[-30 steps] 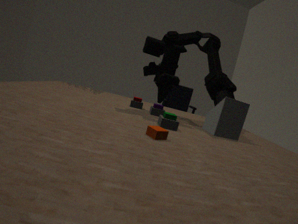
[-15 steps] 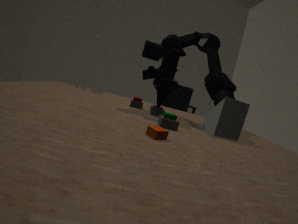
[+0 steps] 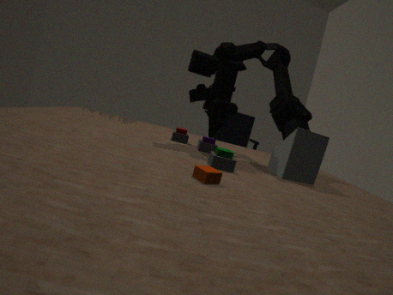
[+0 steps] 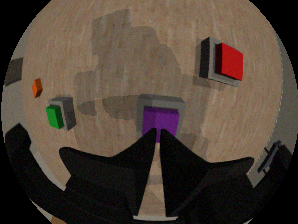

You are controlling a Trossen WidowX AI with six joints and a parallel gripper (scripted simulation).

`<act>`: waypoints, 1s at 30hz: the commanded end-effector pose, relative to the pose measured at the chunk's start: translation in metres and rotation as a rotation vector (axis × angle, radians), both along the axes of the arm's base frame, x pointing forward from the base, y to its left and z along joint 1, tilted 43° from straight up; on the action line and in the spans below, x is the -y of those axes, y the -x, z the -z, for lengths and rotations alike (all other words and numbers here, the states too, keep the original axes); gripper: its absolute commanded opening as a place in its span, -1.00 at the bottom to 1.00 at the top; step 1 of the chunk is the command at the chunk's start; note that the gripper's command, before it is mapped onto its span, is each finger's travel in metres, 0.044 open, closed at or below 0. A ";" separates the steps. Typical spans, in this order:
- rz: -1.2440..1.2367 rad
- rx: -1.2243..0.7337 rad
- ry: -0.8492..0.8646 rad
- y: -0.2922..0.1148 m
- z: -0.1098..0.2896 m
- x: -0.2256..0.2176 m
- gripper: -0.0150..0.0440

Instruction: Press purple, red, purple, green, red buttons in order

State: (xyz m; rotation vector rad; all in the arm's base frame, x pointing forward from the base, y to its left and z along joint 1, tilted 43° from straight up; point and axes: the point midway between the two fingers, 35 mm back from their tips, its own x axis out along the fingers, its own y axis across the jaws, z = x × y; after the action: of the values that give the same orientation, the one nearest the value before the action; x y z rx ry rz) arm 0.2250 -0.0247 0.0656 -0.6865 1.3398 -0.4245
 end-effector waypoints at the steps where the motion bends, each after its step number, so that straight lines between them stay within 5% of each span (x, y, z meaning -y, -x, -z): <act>1: -0.004 0.011 -0.001 0.003 -0.017 -0.015 -0.42; 19: -0.004 0.009 -0.004 0.014 -0.064 -0.054 -0.42; 26: -0.005 0.015 -0.005 -0.058 -0.111 -0.026 -0.42; 30: -0.004 0.017 -0.002 -0.065 -0.116 -0.021 -0.42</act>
State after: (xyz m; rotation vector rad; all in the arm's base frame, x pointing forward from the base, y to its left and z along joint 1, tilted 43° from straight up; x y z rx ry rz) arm 0.2773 0.0037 0.1734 -0.6643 1.3181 -0.4271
